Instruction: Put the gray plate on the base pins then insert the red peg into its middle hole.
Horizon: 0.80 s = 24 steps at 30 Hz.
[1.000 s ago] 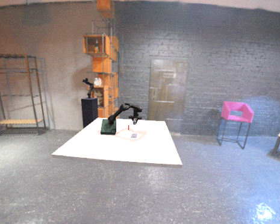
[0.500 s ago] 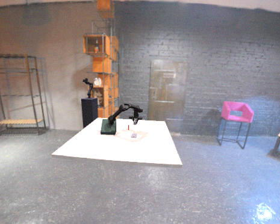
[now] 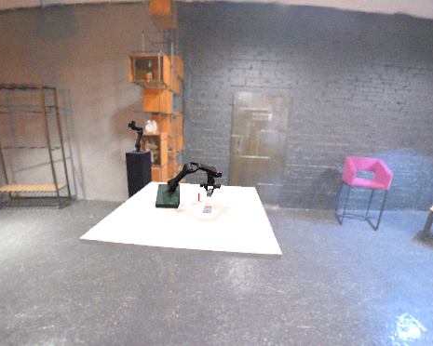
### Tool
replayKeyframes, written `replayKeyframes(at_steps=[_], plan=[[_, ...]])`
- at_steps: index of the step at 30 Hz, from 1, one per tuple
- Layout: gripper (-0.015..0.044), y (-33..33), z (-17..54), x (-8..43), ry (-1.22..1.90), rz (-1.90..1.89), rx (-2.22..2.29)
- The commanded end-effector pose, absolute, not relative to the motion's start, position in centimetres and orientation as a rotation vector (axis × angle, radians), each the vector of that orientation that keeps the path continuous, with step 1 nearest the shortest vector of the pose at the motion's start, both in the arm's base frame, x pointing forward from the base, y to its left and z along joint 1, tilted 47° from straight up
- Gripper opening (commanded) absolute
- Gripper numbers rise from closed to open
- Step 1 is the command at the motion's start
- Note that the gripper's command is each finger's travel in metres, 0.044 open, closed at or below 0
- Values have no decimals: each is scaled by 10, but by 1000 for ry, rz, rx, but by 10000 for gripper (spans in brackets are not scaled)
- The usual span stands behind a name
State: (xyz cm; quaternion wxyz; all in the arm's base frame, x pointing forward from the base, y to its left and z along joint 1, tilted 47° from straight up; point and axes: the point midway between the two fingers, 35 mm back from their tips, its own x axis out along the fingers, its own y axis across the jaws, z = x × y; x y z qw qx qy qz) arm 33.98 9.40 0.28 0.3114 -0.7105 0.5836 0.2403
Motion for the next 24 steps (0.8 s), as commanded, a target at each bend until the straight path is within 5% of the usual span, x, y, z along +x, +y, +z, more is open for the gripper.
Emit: replayKeyframes(at_steps=[1,24], plan=[[0,83,9,343,1534,640,-1889],[0,14,36,351,1538,682,-1952]])
